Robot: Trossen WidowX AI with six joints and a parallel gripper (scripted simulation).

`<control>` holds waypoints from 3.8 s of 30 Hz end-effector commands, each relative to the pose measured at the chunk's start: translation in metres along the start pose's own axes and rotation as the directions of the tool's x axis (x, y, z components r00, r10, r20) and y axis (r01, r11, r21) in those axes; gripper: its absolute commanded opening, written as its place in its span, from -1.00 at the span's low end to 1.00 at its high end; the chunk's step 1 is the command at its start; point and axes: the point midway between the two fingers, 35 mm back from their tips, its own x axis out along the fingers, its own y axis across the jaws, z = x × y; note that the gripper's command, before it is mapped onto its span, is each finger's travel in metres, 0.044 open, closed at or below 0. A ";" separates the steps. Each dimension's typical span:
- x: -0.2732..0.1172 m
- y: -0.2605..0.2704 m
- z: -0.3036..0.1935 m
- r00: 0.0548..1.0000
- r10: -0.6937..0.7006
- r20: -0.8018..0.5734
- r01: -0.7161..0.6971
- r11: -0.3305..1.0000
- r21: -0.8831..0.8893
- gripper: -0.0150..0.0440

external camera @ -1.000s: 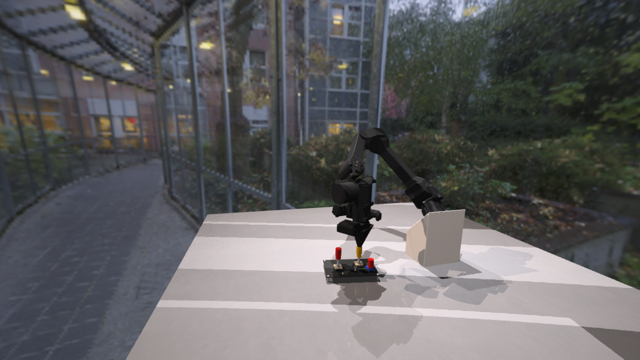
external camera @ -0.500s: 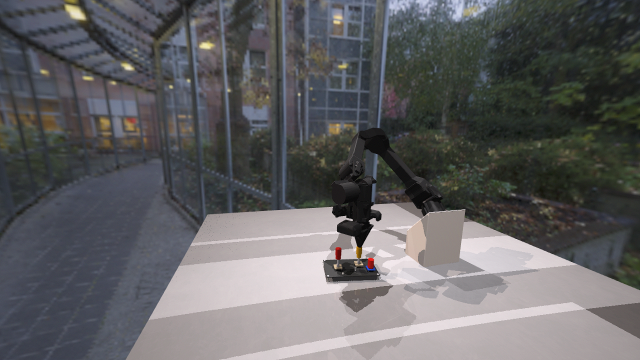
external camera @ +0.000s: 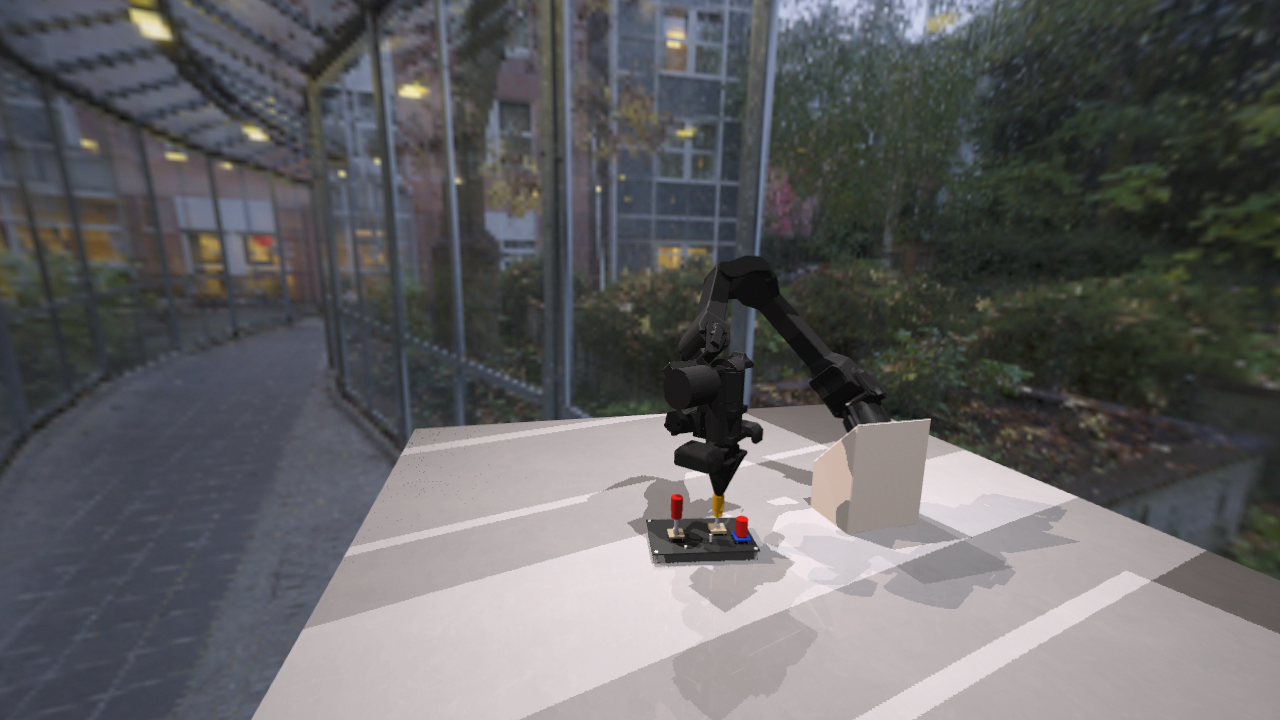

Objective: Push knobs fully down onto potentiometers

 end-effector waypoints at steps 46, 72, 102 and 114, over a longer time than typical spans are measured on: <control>0.020 0.000 0.001 1.000 -0.006 0.000 0.006 1.000 0.007 -0.49; 0.026 0.000 0.002 1.000 -0.006 0.000 0.006 1.000 0.007 -0.49; 0.027 0.000 0.002 1.000 -0.006 0.000 0.006 1.000 0.007 -0.49; 0.028 0.000 0.002 1.000 -0.006 0.000 0.006 1.000 0.007 -0.49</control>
